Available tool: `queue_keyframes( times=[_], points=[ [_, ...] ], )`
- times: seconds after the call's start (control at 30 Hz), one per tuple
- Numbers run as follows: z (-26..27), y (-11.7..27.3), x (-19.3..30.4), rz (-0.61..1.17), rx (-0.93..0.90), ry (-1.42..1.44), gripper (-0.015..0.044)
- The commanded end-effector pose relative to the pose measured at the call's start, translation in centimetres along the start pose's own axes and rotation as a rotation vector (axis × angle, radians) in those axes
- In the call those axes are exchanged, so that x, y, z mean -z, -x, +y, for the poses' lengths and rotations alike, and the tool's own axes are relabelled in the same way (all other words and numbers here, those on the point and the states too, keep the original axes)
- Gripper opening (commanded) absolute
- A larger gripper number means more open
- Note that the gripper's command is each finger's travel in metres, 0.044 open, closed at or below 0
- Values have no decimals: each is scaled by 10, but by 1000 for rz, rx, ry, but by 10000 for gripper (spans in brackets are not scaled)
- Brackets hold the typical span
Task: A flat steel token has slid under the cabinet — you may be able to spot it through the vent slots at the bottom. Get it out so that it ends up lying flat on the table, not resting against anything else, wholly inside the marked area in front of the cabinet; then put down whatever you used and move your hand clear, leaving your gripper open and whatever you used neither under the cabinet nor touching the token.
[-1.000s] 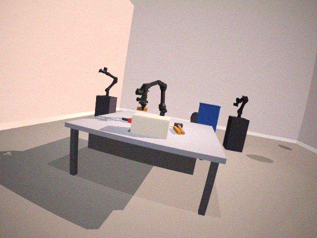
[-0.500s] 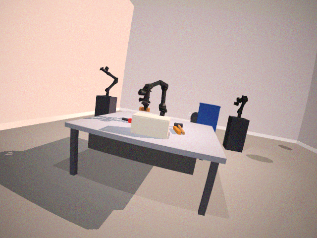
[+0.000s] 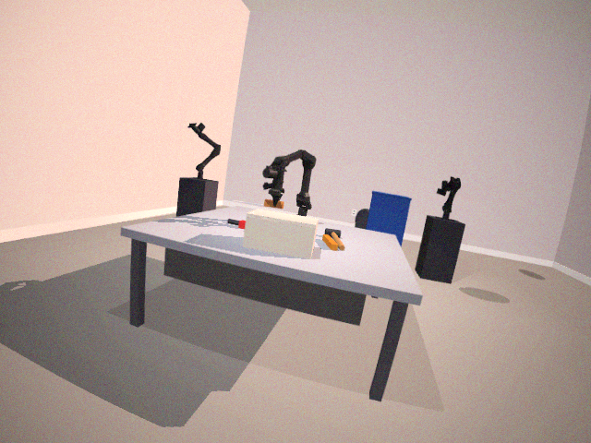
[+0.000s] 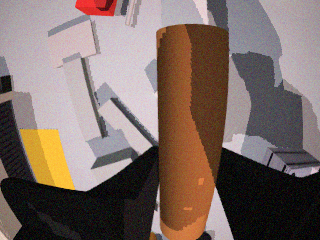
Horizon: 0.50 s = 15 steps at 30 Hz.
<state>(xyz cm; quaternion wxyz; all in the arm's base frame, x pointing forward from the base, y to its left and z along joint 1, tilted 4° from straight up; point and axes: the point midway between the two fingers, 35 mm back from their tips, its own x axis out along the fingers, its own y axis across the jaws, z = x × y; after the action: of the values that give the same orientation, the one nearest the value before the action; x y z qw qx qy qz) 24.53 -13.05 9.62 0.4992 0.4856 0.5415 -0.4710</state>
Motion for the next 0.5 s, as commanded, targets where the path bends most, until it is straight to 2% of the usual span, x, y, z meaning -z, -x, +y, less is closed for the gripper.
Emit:
queue_keyframes(
  times=[0.0,0.47],
  points=[
    [1,4,6,-14,-14,-2,0],
    [1,3,28,-12,-14,-2,0]
  ],
)
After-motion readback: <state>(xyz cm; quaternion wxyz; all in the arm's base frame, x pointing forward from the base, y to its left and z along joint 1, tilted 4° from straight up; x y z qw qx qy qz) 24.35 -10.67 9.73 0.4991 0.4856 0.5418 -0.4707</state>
